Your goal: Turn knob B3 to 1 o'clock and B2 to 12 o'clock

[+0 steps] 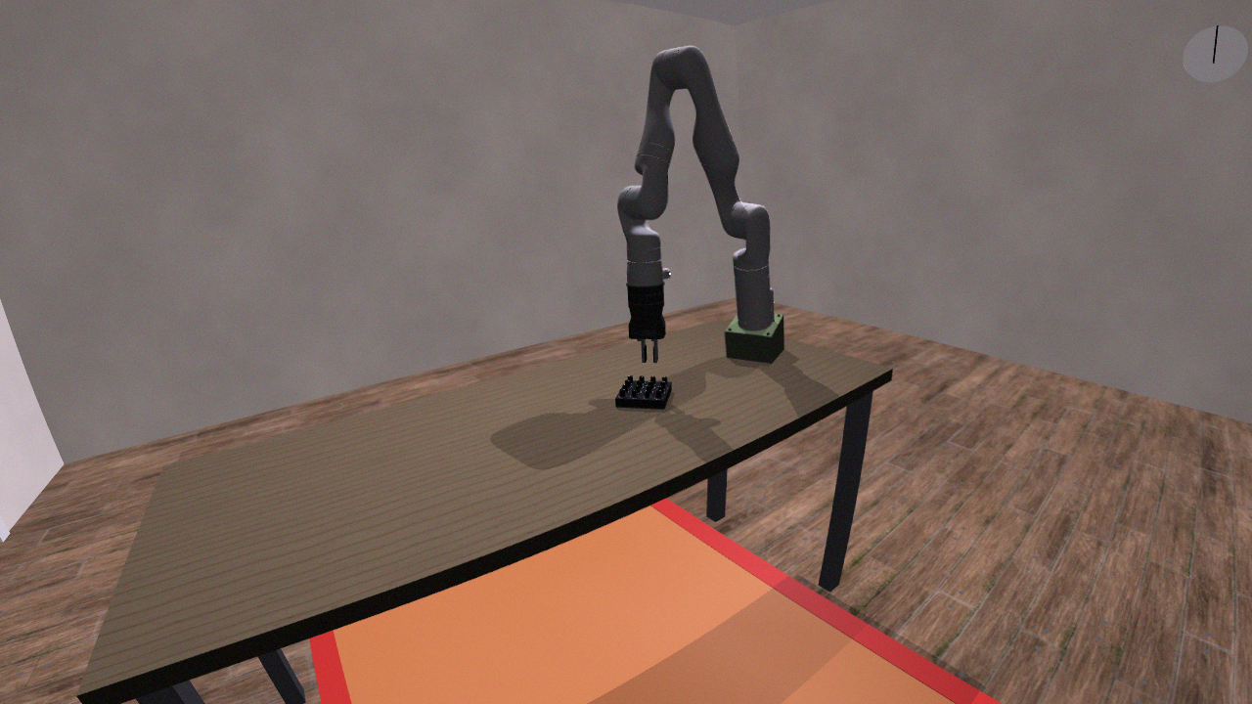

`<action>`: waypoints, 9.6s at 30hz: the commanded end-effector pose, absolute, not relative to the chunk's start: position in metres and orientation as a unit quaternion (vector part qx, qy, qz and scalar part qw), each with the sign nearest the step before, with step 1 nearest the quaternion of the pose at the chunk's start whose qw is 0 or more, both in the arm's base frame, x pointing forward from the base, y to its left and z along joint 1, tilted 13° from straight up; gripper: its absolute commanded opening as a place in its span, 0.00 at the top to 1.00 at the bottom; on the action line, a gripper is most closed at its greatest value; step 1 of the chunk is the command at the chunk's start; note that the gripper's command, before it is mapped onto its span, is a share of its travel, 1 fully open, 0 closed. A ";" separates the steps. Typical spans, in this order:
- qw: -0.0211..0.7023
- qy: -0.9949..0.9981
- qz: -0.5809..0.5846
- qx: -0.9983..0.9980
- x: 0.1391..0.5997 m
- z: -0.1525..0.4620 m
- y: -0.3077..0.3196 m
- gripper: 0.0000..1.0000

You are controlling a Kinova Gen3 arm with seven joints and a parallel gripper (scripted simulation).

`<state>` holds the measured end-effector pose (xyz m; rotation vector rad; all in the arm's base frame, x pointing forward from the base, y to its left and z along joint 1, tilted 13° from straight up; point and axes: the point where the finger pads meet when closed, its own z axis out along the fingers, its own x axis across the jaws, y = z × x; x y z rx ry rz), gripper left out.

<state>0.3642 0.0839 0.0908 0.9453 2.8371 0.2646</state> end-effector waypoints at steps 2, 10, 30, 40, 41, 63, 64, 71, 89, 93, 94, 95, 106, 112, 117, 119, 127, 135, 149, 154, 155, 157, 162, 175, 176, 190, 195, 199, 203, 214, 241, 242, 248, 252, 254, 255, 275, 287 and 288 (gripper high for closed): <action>0.070 0.943 0.088 0.314 0.365 0.091 0.084 0.54; 0.070 0.943 0.088 0.314 0.365 0.091 0.084 0.54; 0.070 0.943 0.088 0.314 0.366 0.083 0.085 0.54; 0.070 0.943 0.088 0.314 0.368 0.074 0.087 0.54; 0.070 0.943 0.088 0.314 0.368 0.073 0.087 0.54; 0.070 0.943 0.088 0.314 0.372 0.053 0.090 0.54; 0.070 0.943 0.088 0.314 0.372 0.053 0.090 0.54; 0.070 0.943 0.088 0.314 0.373 0.051 0.090 0.54; 0.070 0.943 0.088 0.314 0.373 0.051 0.090 0.54; 0.070 0.943 0.088 0.314 0.373 0.051 0.090 0.54; 0.070 0.943 0.088 0.314 0.373 0.051 0.090 0.54; 0.070 0.943 0.088 0.314 0.373 0.051 0.090 0.54; 0.070 0.943 0.088 0.314 0.373 0.051 0.090 0.54; 0.070 0.943 0.088 0.314 0.373 0.051 0.090 0.54; 0.070 0.943 0.088 0.314 0.373 0.050 0.091 0.54; 0.070 0.943 0.088 0.314 0.373 0.049 0.091 0.54; 0.070 0.943 0.088 0.314 0.374 0.045 0.091 0.54; 0.070 0.943 0.088 0.314 0.375 0.039 0.092 0.54; 0.070 0.943 0.088 0.314 0.375 0.037 0.092 0.54; 0.070 0.943 0.088 0.314 0.375 0.037 0.092 0.54; 0.070 0.943 0.088 0.314 0.375 0.037 0.092 0.54; 0.070 0.943 0.088 0.314 0.375 0.037 0.092 0.54; 0.070 0.943 0.088 0.314 0.375 0.037 0.092 0.54; 0.070 0.943 0.088 0.314 0.375 0.037 0.092 0.54; 0.070 0.943 0.088 0.314 0.375 0.037 0.092 0.54; 0.070 0.943 0.088 0.314 0.375 0.037 0.092 0.70; 0.070 0.943 0.088 0.314 0.375 0.037 0.092 0.70; 0.070 0.943 0.088 0.314 0.375 0.037 0.092 0.70; 0.070 0.943 0.088 0.314 0.375 0.037 0.092 0.70; 0.070 0.943 0.088 0.314 0.375 0.037 0.092 0.70; 0.067 0.930 0.090 0.350 0.375 0.037 0.092 0.70; 0.067 0.929 0.091 0.354 0.375 0.037 0.092 0.70; 0.064 0.918 0.092 0.380 0.375 0.037 0.092 0.70; 0.062 0.909 0.094 0.401 0.375 0.037 0.092 0.70; 0.061 0.904 0.095 0.413 0.375 0.037 0.092 0.70; 0.060 0.901 0.095 0.419 0.375 0.037 0.092 0.70; 0.047 0.837 0.102 0.536 0.375 0.037 0.092 0.70; 0.034 0.764 0.107 0.635 0.375 0.037 0.092 0.70; 0.033 0.757 0.108 0.643 0.375 0.037 0.092 0.70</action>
